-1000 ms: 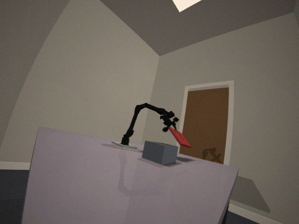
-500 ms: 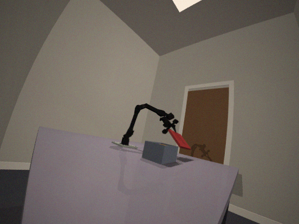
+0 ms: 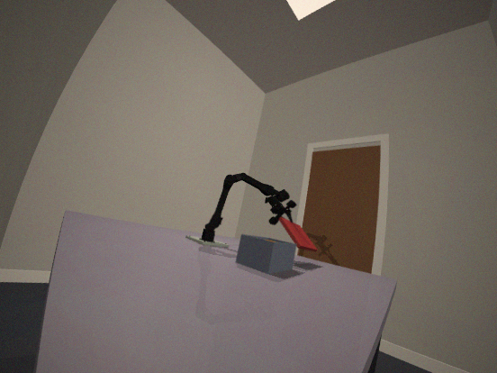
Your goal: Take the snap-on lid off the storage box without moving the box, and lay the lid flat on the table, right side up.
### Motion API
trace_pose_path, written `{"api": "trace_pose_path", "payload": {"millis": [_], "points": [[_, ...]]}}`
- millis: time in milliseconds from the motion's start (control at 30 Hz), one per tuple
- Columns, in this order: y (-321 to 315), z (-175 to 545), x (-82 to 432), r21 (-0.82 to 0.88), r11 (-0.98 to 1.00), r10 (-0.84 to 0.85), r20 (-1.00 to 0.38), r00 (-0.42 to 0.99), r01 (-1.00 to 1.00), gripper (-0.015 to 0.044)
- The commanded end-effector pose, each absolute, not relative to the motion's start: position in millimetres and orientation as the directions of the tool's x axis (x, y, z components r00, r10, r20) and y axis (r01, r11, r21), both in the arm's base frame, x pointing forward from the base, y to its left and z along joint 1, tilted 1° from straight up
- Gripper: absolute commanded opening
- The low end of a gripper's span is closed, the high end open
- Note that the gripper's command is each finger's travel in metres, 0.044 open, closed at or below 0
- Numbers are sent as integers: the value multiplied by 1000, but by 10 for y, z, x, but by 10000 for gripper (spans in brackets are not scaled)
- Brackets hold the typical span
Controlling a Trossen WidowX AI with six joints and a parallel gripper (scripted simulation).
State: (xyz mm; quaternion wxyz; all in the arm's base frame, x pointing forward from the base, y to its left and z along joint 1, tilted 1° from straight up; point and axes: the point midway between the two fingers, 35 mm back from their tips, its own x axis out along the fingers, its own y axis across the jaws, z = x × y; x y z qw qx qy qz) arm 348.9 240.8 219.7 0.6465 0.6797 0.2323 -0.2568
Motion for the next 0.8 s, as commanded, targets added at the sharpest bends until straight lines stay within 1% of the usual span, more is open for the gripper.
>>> {"api": "trace_pose_path", "payload": {"millis": [0, 767], "points": [[2399, 2199, 3492, 767, -67, -18, -641, 768, 638, 0], [2406, 2015, 3493, 767, -67, -18, -641, 768, 638, 0]]}}
